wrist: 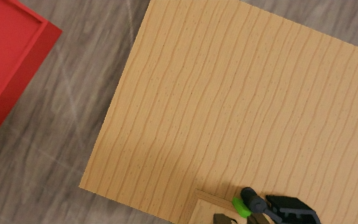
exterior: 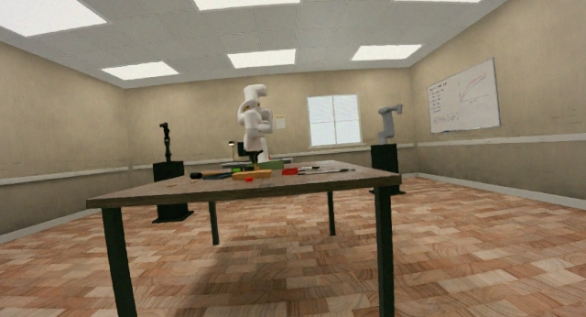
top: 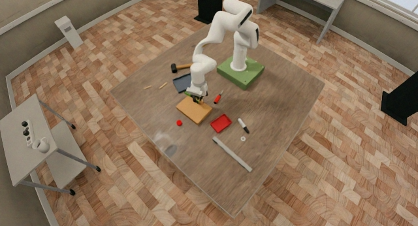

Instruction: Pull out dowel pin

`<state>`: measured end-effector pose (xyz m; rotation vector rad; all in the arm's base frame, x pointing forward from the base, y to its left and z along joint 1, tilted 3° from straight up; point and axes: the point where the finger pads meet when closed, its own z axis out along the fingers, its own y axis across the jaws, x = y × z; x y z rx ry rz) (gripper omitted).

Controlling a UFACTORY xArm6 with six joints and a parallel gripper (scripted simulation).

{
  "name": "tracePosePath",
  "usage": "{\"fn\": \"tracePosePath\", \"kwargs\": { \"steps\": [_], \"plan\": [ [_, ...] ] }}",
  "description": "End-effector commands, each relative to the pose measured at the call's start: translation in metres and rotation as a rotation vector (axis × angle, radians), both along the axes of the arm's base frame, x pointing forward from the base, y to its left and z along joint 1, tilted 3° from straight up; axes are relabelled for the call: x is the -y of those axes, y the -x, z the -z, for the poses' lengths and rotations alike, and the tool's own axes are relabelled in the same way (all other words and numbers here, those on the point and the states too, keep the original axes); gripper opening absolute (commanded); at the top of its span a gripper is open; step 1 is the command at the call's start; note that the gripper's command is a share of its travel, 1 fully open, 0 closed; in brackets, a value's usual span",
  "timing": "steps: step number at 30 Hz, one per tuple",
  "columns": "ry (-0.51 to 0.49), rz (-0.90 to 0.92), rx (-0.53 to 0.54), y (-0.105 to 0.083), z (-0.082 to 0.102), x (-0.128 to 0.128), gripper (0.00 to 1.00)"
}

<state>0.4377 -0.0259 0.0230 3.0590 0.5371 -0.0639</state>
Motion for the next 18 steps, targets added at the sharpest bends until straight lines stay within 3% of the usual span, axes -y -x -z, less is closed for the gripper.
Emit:
{"fn": "tracePosePath", "kwargs": {
  "steps": [1, 18],
  "plan": [
    [-0.002, -0.033, 0.005, -0.0024, -0.0020, 0.0000, 0.00],
    [-0.006, -0.162, 0.000, -0.0024, -0.0022, 0.0000, 0.00]
  ]
}}
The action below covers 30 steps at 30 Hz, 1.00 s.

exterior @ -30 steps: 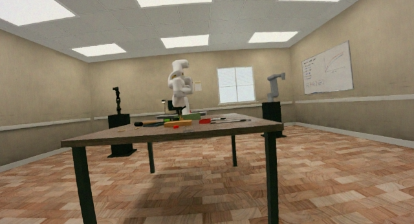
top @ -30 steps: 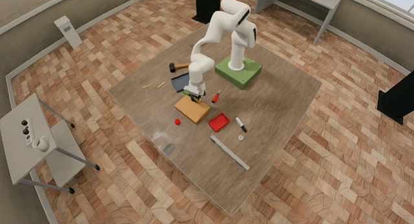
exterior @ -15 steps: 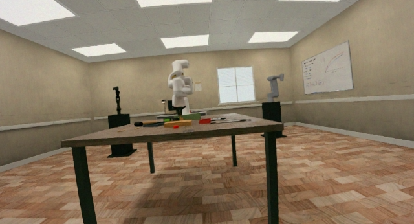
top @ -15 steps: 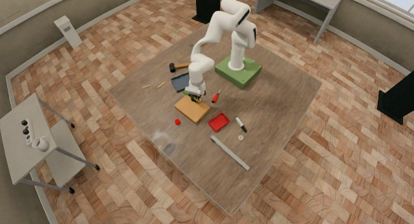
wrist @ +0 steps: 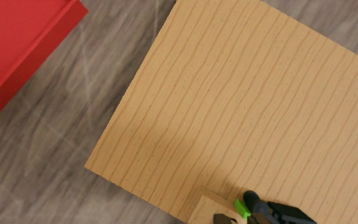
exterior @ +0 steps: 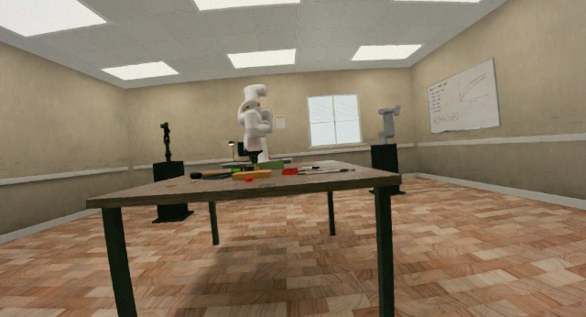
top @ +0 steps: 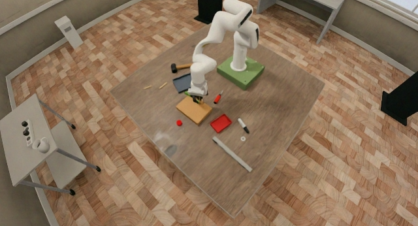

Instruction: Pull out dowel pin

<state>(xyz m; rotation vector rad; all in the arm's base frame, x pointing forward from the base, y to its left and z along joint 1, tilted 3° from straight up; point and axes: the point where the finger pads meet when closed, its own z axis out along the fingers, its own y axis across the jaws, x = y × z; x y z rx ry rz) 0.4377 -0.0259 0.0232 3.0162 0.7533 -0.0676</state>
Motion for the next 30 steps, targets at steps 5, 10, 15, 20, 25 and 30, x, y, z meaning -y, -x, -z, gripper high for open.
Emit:
{"fn": "tracePosePath", "kwargs": {
  "steps": [5, 10, 15, 20, 25, 30],
  "plan": [
    [-0.002, -0.061, 0.004, -0.0024, -0.0021, 0.0000, 0.00],
    [-0.003, -0.085, 0.003, -0.0024, -0.0021, 0.0000, 0.00],
    [-0.004, -0.123, 0.001, -0.0024, -0.0022, 0.0000, 0.00],
    [-0.005, -0.159, 0.000, -0.0024, -0.0023, 0.0000, 0.00],
    [-0.006, -0.172, -0.001, -0.0024, -0.0025, 0.0000, 0.00],
    [-0.005, -0.138, 0.001, -0.0024, -0.0027, 0.0000, 0.00]
  ]
}}
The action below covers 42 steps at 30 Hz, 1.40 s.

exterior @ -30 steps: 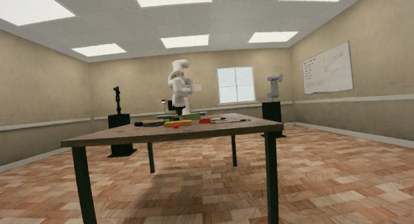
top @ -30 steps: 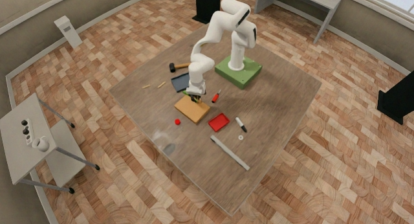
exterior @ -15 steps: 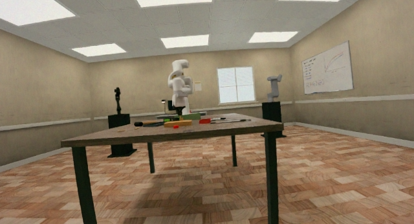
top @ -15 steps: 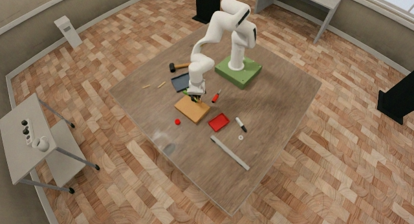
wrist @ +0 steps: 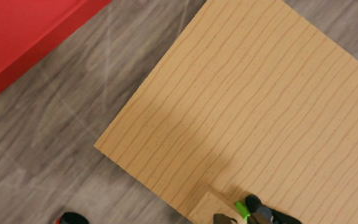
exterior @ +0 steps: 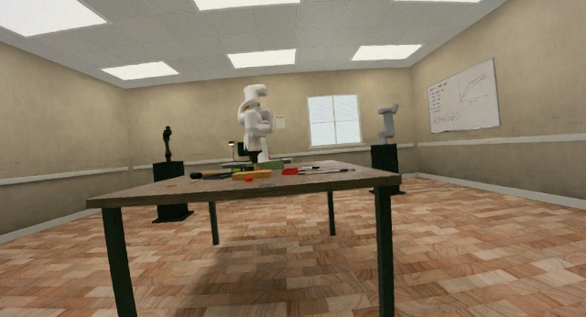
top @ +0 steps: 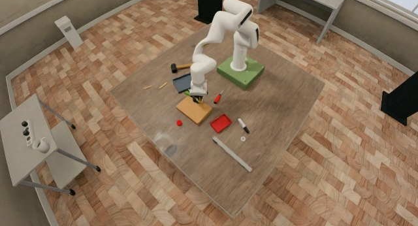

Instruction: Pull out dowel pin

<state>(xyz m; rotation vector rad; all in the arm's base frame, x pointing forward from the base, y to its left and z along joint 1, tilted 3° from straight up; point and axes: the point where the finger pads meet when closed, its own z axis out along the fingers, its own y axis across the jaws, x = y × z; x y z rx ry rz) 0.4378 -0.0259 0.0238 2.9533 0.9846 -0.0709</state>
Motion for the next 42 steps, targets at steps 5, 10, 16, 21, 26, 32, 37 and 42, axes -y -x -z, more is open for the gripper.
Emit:
{"fn": "tracePosePath", "kwargs": {
  "steps": [5, 10, 16, 21, 26, 32, 37, 42],
  "plan": [
    [0.002, 0.048, 0.008, -0.0023, -0.0021, 0.0000, 0.00],
    [0.003, 0.074, 0.009, -0.0023, -0.0022, 0.0000, 0.00],
    [0.004, 0.104, 0.011, -0.0023, -0.0022, 0.0000, 0.00],
    [0.005, 0.133, 0.012, -0.0023, -0.0023, 0.0000, 0.00],
    [0.005, 0.160, 0.013, -0.0023, -0.0023, 0.0000, 0.00],
    [0.006, 0.181, 0.014, -0.0024, -0.0023, 0.0000, 0.00],
    [0.007, 0.206, 0.015, -0.0024, -0.0024, 0.0000, 0.00],
    [0.008, 0.230, 0.016, -0.0024, -0.0024, 0.0000, 0.00]
  ]
}}
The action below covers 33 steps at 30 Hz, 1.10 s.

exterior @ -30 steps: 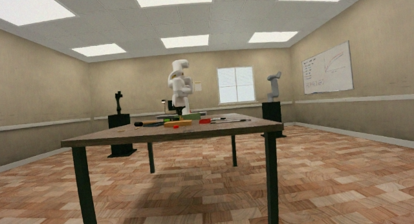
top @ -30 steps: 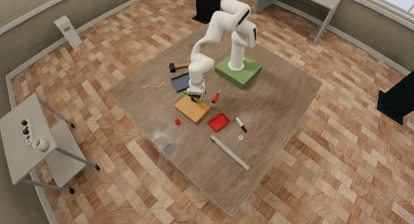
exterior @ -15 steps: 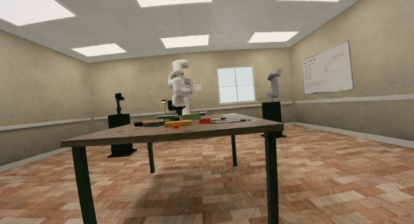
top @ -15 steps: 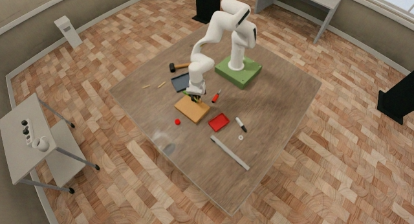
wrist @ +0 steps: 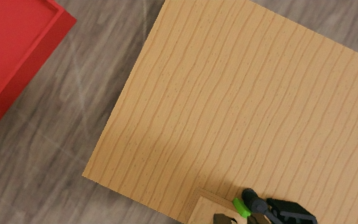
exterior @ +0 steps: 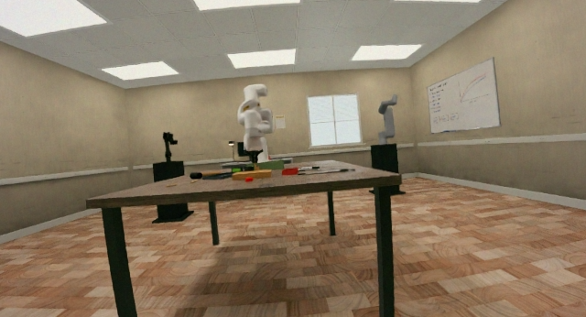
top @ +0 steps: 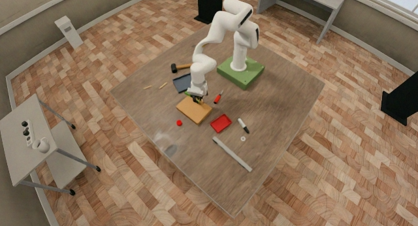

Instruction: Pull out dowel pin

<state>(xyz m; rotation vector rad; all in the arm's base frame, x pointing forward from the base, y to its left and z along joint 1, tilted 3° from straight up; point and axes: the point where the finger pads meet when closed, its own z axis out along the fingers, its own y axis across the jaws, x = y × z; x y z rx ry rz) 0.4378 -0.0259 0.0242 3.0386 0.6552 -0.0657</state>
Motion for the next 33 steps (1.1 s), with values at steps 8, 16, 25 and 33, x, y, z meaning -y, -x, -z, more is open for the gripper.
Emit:
{"fn": "tracePosePath", "kwargs": {
  "steps": [8, 16, 25, 33],
  "plan": [
    [0.002, 0.038, 0.008, -0.0024, -0.0020, 0.0000, 0.00],
    [0.003, 0.070, 0.009, -0.0024, -0.0021, 0.0000, 0.00],
    [0.003, 0.096, 0.010, -0.0024, -0.0021, 0.0000, 0.00],
    [0.004, 0.123, 0.012, -0.0024, -0.0021, 0.0000, 0.00]
  ]
}}
